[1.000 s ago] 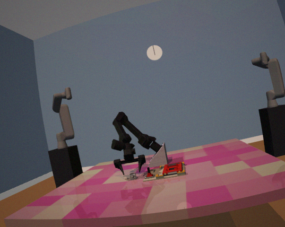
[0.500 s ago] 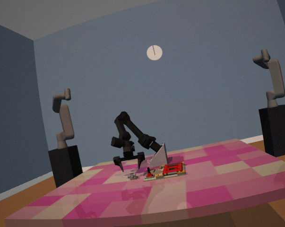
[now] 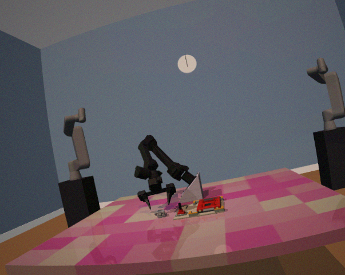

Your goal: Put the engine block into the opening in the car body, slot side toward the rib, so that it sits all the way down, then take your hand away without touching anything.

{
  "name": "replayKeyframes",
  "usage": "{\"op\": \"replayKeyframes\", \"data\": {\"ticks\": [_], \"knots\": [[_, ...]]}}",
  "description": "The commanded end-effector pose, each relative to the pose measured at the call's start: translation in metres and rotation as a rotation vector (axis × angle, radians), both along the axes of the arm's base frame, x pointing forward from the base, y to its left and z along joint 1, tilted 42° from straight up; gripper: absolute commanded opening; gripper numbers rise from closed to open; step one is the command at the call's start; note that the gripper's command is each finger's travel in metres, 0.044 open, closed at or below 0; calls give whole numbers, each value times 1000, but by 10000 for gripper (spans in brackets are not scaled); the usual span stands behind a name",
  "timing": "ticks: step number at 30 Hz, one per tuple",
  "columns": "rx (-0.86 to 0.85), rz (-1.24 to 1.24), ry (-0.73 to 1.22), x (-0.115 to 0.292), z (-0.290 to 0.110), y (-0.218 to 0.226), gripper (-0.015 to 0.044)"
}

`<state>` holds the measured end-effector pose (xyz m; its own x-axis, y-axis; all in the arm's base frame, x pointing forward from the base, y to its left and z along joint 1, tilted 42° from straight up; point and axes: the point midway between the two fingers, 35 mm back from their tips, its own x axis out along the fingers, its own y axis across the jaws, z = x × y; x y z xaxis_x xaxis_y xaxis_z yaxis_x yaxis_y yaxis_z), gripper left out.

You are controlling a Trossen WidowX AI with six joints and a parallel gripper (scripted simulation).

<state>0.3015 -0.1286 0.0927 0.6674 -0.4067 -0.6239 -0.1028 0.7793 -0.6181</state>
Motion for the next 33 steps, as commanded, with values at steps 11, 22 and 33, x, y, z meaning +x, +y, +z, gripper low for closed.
{"op": "replayKeyframes", "data": {"ticks": [11, 22, 33], "knots": [[291, -346, -93, 7, -2, -1, 440], [497, -650, -185, 10, -5, 0, 440], [667, -965, -305, 12, -7, 1, 440]]}}
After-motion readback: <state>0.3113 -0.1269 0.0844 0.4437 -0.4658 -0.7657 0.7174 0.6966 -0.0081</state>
